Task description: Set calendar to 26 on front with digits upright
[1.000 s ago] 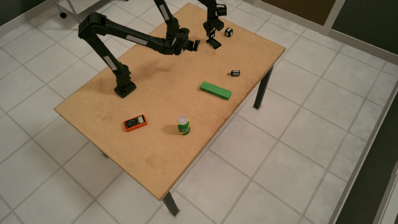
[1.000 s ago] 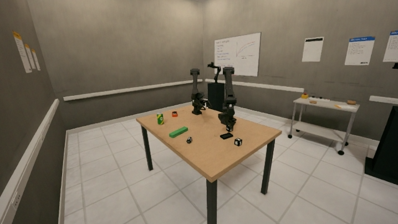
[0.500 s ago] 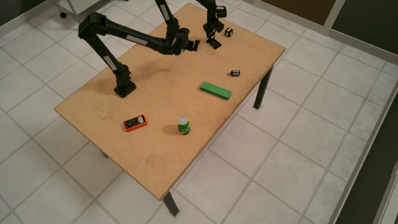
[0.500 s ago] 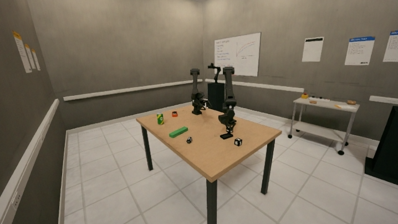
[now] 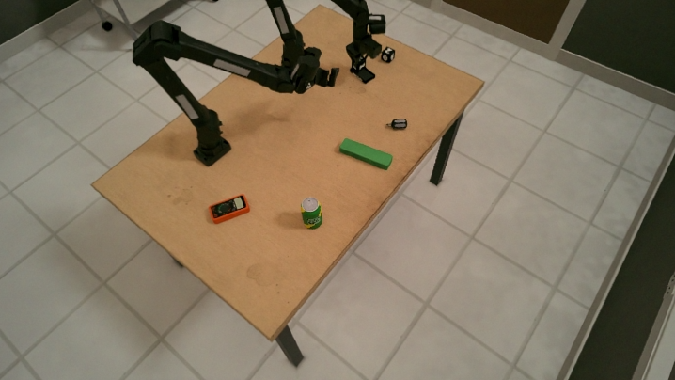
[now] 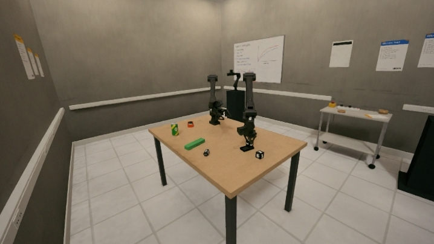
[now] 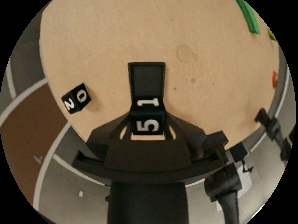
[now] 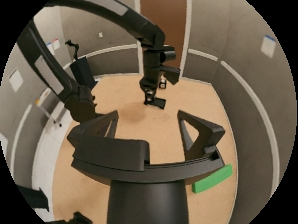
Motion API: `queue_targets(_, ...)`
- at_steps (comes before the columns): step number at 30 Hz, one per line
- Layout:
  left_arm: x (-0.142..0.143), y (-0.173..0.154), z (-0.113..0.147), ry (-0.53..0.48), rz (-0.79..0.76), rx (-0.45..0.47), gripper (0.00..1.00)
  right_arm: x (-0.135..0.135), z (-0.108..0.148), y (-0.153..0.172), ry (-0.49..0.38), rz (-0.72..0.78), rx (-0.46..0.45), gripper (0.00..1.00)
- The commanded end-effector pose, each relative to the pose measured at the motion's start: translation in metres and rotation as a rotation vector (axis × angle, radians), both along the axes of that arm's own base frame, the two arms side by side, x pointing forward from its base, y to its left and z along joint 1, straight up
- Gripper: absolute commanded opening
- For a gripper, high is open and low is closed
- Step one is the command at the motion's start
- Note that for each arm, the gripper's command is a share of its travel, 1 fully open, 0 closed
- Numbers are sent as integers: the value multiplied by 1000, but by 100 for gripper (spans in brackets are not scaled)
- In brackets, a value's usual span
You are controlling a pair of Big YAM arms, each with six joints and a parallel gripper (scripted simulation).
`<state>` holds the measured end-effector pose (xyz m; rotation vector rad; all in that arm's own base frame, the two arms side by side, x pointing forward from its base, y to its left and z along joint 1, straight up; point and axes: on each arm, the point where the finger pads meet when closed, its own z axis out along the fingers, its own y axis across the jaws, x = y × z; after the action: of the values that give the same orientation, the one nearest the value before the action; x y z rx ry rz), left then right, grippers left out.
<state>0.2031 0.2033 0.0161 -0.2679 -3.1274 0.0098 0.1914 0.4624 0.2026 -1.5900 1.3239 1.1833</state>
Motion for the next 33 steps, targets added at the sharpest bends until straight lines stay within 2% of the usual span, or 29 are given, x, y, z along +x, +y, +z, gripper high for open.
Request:
queue_targets(1, 4, 5, -3, -5, 17, 7, 40, 6, 13, 10, -22, 5, 20, 100)
queue_targets(4, -6, 0, -13, 8, 27, -5, 40, 6, 13, 10, -22, 5, 20, 100)
queue_targets(11, 3, 8, -19, -7, 29, 11, 40, 6, 13, 10, -22, 5, 20, 100)
queue_targets(13, -5, 0, -30, 8, 24, -3, 40, 6, 13, 10, -22, 5, 20, 100)
queue_targets(18, -8, -2, -38, 9, 28, -6, 40, 6, 13, 10, -22, 5, 20, 100)
queue_targets(21, 10, 11, -9, -17, 22, 20, 40, 6, 13, 10, -22, 5, 20, 100)
queue_targets(24, 10, 12, -9, -19, 19, 22, 40, 6, 13, 10, -22, 5, 20, 100)
queue_targets(26, 10, 12, -9, -19, 18, 22, 63, 6, 13, 10, -22, 5, 20, 100)
queue_targets(28, 10, 12, -9, -19, 18, 22, 63, 6, 13, 10, -22, 5, 20, 100)
queue_targets(29, 10, 12, -9, -19, 18, 22, 69, 6, 13, 10, -22, 5, 20, 100)
queue_targets(33, 16, 9, 1, -37, 11, 39, 69, 6, 13, 10, -22, 5, 20, 100)
